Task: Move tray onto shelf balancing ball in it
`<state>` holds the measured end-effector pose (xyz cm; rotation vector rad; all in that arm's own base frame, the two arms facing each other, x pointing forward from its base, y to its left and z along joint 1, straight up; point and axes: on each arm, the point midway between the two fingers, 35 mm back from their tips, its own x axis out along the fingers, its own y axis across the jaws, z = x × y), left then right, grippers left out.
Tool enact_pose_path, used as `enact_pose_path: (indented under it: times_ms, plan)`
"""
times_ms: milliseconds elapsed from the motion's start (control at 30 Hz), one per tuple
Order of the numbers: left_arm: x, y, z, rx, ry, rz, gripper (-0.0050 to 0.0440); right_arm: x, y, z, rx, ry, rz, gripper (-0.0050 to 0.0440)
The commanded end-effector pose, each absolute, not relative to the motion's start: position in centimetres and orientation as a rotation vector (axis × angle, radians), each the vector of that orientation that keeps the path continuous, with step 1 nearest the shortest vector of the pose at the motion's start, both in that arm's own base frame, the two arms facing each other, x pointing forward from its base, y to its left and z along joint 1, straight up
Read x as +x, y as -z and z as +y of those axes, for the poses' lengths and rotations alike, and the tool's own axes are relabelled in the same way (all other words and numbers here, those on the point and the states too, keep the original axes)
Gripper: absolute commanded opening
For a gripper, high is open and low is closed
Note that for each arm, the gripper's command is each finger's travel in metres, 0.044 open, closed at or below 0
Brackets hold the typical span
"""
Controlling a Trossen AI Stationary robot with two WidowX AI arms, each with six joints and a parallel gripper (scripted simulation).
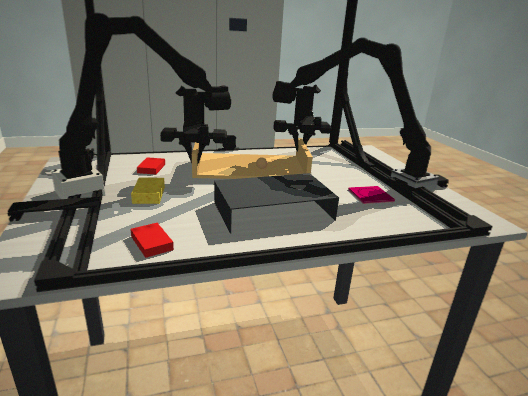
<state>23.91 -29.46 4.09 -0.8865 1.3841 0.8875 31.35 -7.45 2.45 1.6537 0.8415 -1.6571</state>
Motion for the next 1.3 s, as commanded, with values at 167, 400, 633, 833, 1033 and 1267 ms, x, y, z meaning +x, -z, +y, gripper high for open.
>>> enact_pose_path:
  times_ms: [167, 400, 633, 833, 1033, 1267]
  plan:
    - [23.9, -4.8, -29.5, -0.889, -0.884, 1.385, 0.0020, 31.4, -3.3, -7.4, 1.659, 1.653, 0.846, 0.0020]
    - [23.9, -4.8, -29.5, -0.889, -0.884, 1.385, 0.0020, 31.4, -3.3, -7.4, 1.659, 1.653, 0.846, 0.0020]
    - [23.9, -5.4, -29.5, -0.891, -0.883, 1.388, 0.0020, 31.4, -3.5, -7.4, 1.662, 1.651, 0.848, 0.0020]
    - [23.9, -5.4, -29.5, -0.891, -0.883, 1.388, 0.0020, 31.3, -3.8, -7.4, 1.662, 1.651, 0.848, 0.0020]
    - [23.9, -5.4, -29.5, -0.891, -0.883, 1.388, 0.0020, 31.3, -3.8, -7.4, 1.662, 1.651, 0.848, 0.0020]
    - [23.9, -6.1, -29.5, -0.891, -0.883, 1.388, 0.0020, 31.3, -4.3, -7.4, 1.662, 1.651, 0.848, 0.0020]
